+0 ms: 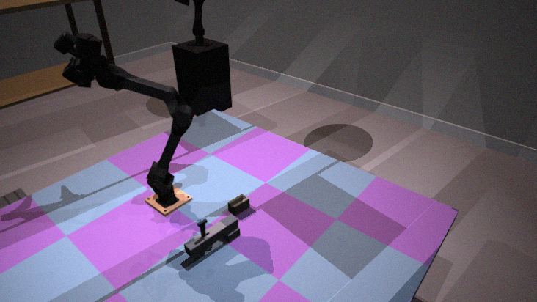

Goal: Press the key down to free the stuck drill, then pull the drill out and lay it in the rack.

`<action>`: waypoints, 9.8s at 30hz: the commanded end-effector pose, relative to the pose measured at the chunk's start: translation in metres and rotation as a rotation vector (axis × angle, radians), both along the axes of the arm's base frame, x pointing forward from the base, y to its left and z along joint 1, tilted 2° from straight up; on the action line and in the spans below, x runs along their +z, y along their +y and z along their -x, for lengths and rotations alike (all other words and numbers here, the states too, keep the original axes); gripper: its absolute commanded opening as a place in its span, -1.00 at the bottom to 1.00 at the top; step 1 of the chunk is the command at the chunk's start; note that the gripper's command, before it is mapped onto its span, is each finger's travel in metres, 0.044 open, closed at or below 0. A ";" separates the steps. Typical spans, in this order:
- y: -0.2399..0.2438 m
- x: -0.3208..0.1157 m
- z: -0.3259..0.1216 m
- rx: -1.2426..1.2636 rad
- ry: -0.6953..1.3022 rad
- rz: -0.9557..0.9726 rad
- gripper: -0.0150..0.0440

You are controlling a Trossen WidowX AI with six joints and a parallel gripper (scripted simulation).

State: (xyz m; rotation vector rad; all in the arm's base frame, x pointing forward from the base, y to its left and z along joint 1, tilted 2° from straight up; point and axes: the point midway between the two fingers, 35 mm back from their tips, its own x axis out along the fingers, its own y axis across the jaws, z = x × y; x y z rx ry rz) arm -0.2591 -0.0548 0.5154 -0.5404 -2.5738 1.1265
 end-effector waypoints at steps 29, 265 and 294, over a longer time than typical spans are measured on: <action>-0.265 -0.099 -0.115 1.071 -0.320 0.242 -0.49; 0.161 -0.420 -0.556 1.935 -1.336 -1.785 1.00; 0.153 -0.455 -0.557 1.935 -1.335 -1.785 1.00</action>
